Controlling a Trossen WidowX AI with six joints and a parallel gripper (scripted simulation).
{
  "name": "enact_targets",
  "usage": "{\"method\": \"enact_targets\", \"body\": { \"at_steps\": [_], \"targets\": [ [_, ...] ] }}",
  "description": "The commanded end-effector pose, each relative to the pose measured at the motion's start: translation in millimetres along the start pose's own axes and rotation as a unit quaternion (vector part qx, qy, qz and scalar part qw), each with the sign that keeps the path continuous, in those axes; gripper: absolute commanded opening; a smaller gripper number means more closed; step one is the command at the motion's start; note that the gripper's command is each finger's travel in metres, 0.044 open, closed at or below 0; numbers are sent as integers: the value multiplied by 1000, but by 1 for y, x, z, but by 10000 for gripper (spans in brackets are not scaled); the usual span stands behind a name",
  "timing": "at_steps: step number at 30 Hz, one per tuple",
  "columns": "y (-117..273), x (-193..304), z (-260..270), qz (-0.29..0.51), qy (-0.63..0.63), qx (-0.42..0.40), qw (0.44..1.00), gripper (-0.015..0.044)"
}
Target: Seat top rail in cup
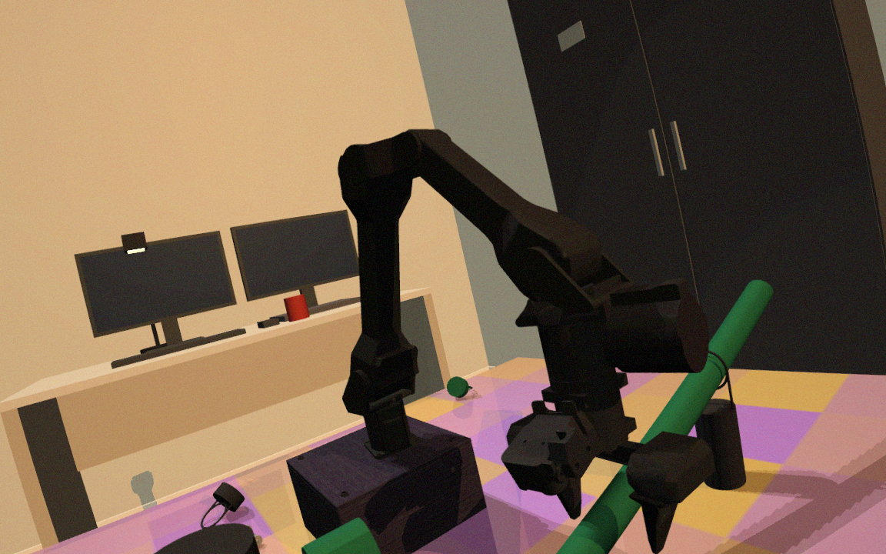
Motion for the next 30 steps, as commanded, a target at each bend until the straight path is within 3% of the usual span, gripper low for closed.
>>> {"method": "enact_targets", "body": {
  "at_steps": [1, 14, 22, 30],
  "targets": [
    [-9, -1, -1, -3, -1, 2, 1000, 440],
    [-26, -1, -2, -3, -1, 2, 1000, 440],
    [-26, -1, -2, -3, -1, 2, 1000, 230],
    [-26, -1, -2, -3, -1, 2, 1000, 177]
  ]
}}
Point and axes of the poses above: the point midway between the two fingers, 35 mm back from their tips, its own y axis back along the fingers, its own z axis across the jaws, x = y × z, the point moved 9 cm from there along y, back along the fingers, and after that the axes turned 12 degrees about -y, right-handed, at the moved point
